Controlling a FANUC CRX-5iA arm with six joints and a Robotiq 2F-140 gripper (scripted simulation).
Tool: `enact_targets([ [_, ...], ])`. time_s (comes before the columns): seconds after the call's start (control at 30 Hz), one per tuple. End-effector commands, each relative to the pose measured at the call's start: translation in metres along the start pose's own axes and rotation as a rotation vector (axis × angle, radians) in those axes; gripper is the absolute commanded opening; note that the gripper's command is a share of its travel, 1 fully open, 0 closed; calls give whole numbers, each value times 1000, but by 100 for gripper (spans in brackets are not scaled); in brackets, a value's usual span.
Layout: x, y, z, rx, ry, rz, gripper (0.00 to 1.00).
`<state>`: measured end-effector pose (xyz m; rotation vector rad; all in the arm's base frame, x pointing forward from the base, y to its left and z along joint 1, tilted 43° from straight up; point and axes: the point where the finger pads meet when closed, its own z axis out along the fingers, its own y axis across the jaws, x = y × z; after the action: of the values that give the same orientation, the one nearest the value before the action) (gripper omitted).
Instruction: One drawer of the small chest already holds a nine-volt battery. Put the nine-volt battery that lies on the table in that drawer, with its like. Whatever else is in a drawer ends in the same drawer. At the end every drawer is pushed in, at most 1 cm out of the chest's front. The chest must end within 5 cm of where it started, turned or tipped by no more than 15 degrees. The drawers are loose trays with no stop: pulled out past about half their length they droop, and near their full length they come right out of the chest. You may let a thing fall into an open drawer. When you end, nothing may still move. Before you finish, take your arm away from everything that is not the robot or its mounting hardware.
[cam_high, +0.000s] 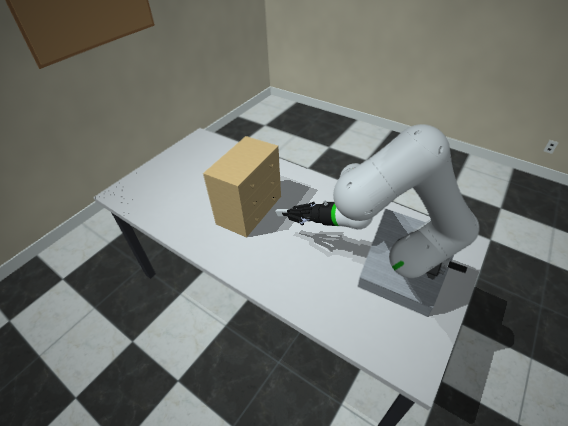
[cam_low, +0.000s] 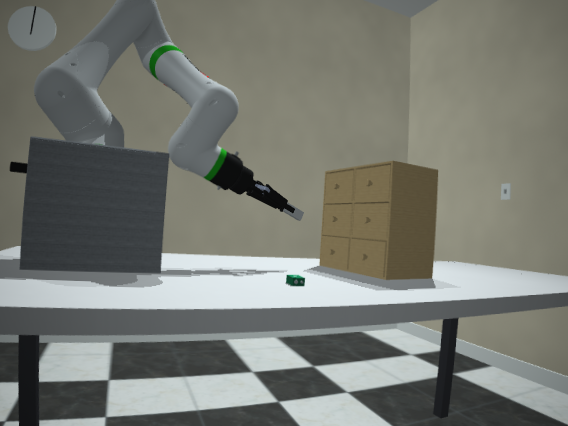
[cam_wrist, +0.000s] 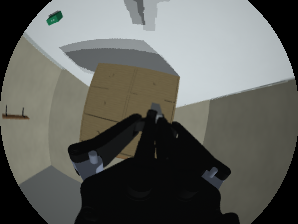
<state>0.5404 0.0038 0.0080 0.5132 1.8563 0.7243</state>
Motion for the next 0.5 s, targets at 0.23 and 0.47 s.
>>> enact_targets([
  [0.23, -6, -1, -16, 2, 142, 1, 0],
  [0.47, -10, -1, -25, 3, 230, 1, 0],
])
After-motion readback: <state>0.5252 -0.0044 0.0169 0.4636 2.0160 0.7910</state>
